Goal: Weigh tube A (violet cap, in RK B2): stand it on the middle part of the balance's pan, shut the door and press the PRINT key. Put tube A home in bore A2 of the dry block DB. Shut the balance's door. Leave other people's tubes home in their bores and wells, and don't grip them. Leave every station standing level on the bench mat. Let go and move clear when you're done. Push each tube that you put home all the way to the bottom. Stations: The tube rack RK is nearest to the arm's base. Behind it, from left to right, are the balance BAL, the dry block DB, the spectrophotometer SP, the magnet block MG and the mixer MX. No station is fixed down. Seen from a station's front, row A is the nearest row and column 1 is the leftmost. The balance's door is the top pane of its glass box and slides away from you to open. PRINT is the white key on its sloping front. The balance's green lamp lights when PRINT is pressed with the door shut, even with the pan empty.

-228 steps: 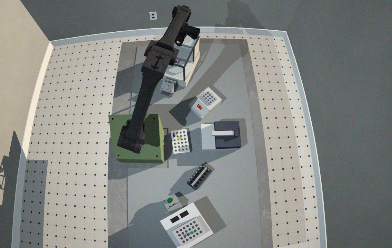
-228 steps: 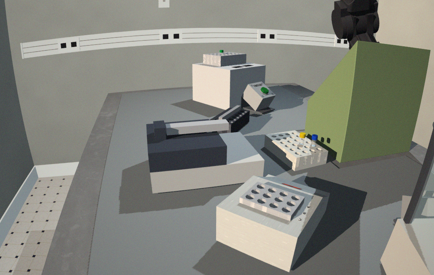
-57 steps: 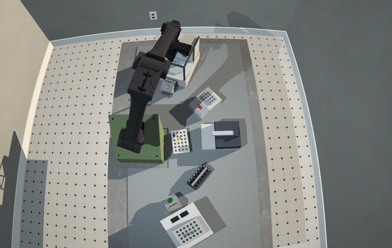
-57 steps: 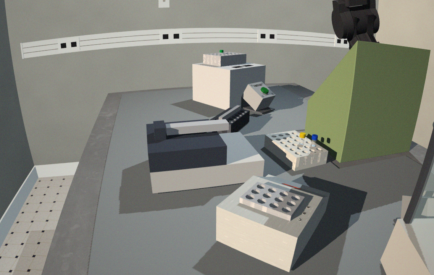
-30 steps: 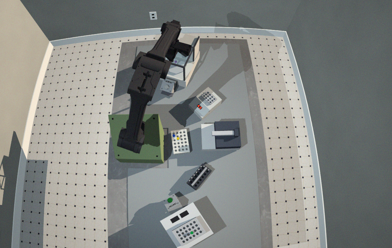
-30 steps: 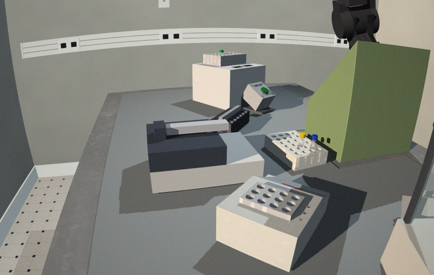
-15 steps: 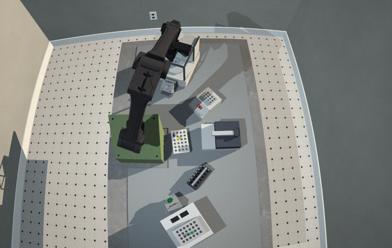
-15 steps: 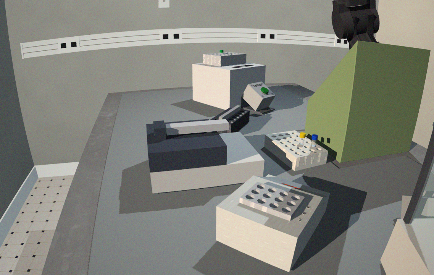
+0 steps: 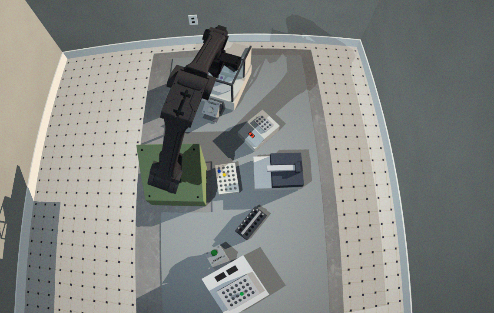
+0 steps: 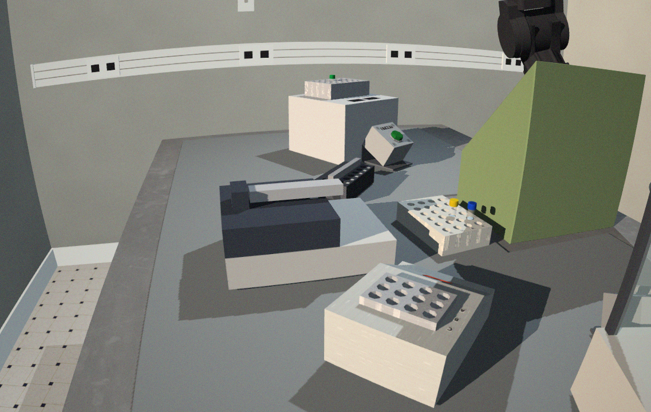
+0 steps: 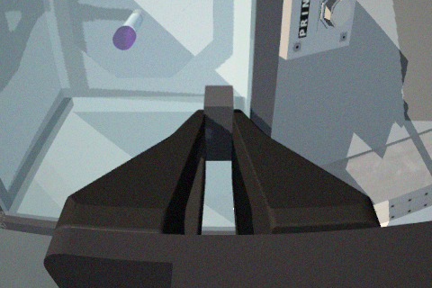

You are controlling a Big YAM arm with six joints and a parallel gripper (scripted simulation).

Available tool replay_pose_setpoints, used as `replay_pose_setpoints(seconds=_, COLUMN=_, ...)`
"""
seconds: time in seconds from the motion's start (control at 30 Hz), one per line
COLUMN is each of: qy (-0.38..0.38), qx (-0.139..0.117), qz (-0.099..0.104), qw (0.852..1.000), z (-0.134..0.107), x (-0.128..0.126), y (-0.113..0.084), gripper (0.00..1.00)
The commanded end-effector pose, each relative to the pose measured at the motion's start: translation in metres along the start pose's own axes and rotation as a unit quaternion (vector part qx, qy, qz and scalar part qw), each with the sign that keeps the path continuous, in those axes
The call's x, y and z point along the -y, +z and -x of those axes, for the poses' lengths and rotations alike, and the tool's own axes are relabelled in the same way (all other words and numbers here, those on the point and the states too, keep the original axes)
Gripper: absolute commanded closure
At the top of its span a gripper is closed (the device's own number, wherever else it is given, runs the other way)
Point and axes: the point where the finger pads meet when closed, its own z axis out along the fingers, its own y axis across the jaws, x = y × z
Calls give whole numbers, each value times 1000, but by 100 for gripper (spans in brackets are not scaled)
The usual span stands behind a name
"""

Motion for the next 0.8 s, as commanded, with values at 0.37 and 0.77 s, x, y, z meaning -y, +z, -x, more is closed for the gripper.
replay_pose_setpoints(seconds=0.37, qy=4, qx=3, qz=2, qw=1000, z=1, x=4, y=-9, gripper=94)
replay_pose_setpoints(seconds=0.77, qy=4, qx=0, qz=14, qw=1000, z=1, x=-14, y=-12, gripper=70)
